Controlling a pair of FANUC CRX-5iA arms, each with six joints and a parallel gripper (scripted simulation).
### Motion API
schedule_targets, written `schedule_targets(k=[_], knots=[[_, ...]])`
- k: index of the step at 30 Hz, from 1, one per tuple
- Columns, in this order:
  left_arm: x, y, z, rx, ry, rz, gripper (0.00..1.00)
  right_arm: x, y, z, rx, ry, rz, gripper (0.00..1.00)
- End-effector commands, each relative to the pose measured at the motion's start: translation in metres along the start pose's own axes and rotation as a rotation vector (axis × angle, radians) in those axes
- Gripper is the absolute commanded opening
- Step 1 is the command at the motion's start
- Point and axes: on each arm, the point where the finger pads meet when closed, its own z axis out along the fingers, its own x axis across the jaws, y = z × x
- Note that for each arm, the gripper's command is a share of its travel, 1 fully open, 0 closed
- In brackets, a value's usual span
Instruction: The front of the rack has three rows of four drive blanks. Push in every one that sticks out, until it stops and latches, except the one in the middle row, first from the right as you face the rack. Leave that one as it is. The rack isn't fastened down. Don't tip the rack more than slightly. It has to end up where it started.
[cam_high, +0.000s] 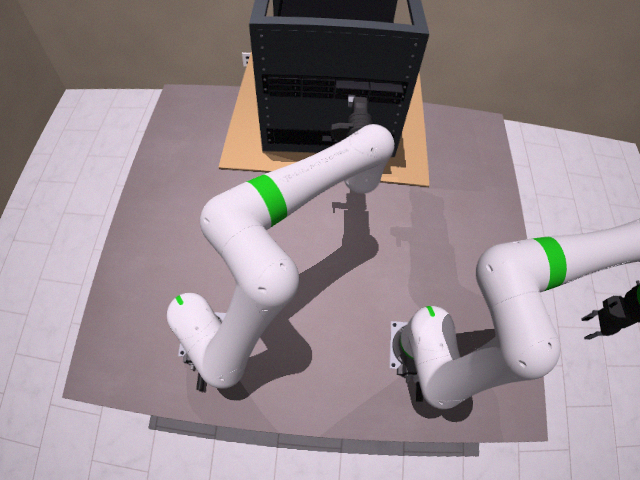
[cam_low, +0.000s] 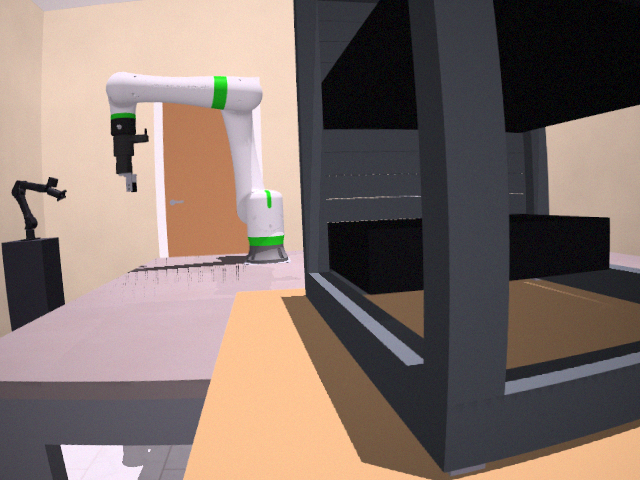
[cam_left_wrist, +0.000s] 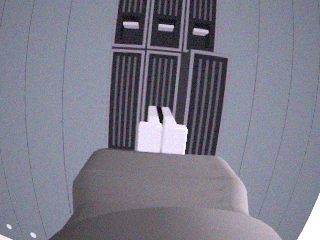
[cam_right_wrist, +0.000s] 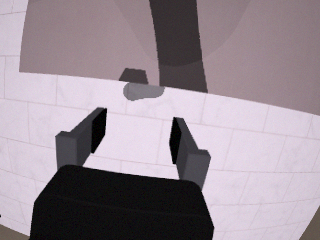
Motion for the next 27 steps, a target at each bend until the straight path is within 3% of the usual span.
schedule_targets(k=[1,14,27], knots=[[0.002,0.000,0.000,0.000,0.002,-0.002,0.00,0.000,0.000,-0.001,-0.002,0.000,0.000,1.00],[0.002,0.000,-0.005,0.000,0.002,-0.002,0.00,0.000,0.000,-0.001,-0.002,0.000,0.000,1.00],[0.002,0.000,-0.059,0.000,0.002,-0.002,0.00,0.000,0.000,-0.001,-0.002,0.000,0.000,1.00]])
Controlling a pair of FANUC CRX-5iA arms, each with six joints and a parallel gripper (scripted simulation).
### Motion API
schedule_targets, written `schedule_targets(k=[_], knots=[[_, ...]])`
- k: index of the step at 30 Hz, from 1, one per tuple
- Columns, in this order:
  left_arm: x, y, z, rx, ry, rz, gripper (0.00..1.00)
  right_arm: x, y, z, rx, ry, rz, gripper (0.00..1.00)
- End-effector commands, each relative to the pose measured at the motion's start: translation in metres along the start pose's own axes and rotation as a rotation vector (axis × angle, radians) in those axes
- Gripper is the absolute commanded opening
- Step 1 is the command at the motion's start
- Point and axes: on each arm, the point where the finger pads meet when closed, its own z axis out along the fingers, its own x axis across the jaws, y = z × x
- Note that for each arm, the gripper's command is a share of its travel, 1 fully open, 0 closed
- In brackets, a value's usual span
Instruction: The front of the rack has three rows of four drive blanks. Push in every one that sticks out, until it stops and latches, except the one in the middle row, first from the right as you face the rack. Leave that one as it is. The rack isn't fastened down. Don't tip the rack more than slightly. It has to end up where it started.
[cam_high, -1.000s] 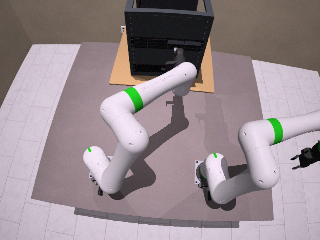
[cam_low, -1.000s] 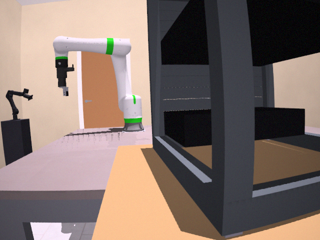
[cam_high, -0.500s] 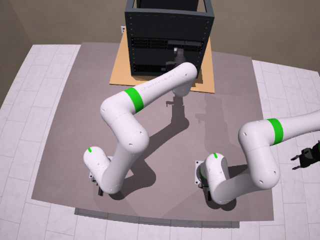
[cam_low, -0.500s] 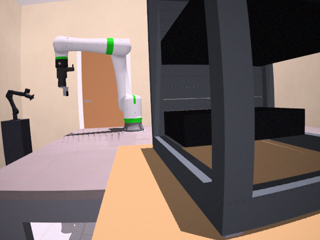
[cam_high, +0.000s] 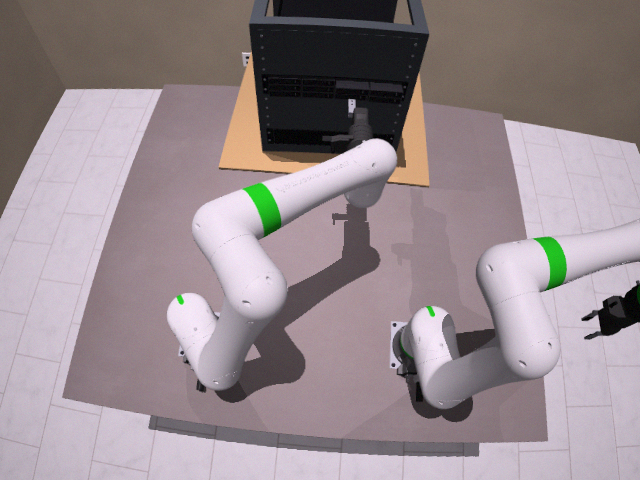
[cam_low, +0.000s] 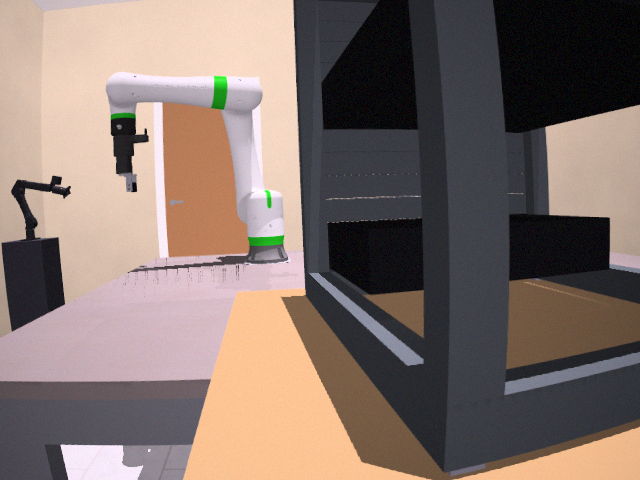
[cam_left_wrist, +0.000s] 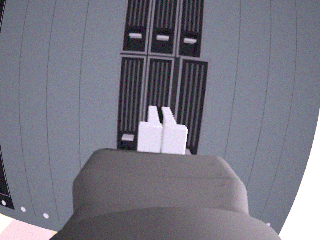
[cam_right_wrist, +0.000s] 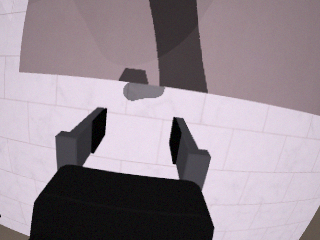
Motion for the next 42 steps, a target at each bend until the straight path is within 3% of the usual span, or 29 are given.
schedule_targets(k=[1,9,16,25,31,38,42], knots=[[0.002,0.000,-0.017,0.000,0.002,-0.002,0.00,0.000,0.000,-0.001,-0.002,0.000,0.000,1.00],[0.002,0.000,-0.047,0.000,0.002,-0.002,0.00,0.000,0.000,-0.001,-0.002,0.000,0.000,1.00],[0.002,0.000,-0.049,0.000,0.002,-0.002,0.00,0.000,0.000,-0.001,-0.002,0.000,0.000,1.00],[0.030,0.000,-0.049,0.000,0.002,-0.002,0.00,0.000,0.000,-0.001,-0.002,0.000,0.000,1.00],[0.030,0.000,-0.041,0.000,0.002,-0.002,0.00,0.000,0.000,-0.001,-0.002,0.000,0.000,1.00],[0.030,0.000,-0.003,0.000,0.002,-0.002,0.00,0.000,0.000,-0.001,-0.002,0.000,0.000,1.00],[0.030,0.000,0.005,0.000,0.002,-0.002,0.00,0.000,0.000,-0.001,-0.002,0.000,0.000,1.00]])
